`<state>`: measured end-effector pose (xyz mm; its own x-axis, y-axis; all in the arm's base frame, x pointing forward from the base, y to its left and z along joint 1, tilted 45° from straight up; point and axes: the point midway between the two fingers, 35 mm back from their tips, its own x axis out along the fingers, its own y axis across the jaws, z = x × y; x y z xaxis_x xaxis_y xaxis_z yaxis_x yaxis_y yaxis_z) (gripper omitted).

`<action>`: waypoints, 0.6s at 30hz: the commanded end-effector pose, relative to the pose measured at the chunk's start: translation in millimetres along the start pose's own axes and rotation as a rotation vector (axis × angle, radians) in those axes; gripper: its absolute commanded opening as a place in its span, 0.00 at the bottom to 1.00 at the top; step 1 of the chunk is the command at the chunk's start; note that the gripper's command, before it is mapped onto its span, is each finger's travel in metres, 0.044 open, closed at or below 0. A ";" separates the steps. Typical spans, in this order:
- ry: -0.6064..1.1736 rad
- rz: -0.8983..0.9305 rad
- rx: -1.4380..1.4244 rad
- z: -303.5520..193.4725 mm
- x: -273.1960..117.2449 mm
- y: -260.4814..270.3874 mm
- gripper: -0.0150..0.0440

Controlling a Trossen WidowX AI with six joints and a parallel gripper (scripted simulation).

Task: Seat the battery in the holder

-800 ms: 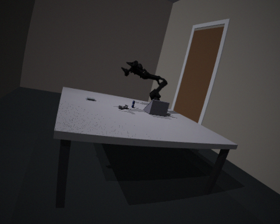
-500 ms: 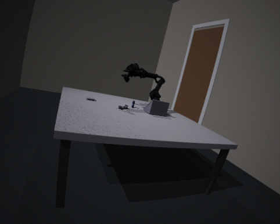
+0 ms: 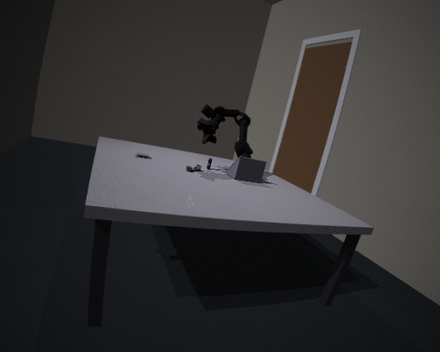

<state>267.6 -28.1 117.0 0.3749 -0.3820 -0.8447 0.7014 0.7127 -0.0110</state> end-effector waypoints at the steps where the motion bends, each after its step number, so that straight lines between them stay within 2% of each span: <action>1: 0.034 -0.588 0.018 -20.9 -13.9 -65.4 0.25; 18: 0.036 -0.587 0.020 -21.0 -9.1 -67.7 0.25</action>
<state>203.1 -56.9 115.6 -0.0945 -0.6812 -0.7260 0.7949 0.3874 -0.4670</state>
